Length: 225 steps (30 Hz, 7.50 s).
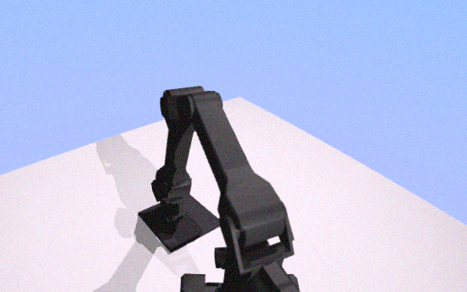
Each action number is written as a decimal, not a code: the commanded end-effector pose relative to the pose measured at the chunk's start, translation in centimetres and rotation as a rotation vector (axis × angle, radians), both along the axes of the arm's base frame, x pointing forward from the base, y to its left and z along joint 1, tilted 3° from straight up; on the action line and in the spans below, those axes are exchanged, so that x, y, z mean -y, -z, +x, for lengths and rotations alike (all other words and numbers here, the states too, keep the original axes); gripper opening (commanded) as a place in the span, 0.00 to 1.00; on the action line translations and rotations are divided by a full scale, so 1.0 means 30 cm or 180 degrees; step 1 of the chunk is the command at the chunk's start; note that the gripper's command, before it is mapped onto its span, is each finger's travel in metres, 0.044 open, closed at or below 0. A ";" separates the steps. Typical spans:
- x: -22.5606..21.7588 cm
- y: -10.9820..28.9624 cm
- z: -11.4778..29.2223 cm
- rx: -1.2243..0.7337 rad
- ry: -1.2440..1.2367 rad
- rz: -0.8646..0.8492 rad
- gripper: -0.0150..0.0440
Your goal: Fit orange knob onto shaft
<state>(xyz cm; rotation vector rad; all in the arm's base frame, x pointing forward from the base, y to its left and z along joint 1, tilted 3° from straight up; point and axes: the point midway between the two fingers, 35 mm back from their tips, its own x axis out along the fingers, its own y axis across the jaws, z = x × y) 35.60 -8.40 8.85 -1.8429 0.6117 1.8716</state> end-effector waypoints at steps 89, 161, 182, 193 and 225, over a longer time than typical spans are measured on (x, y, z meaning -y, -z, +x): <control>0.006 -0.009 0.001 -0.0007 0.4543 -0.0060 0.25; 0.003 0.000 -0.005 -0.0013 0.5979 -0.0078 0.25; 0.005 -0.013 -0.006 -0.0013 0.5979 -0.0078 0.25; -0.004 -0.009 -0.005 -0.0017 0.6645 -0.0086 0.25; 0.006 -0.016 -0.009 -0.0016 0.6728 -0.0088 0.25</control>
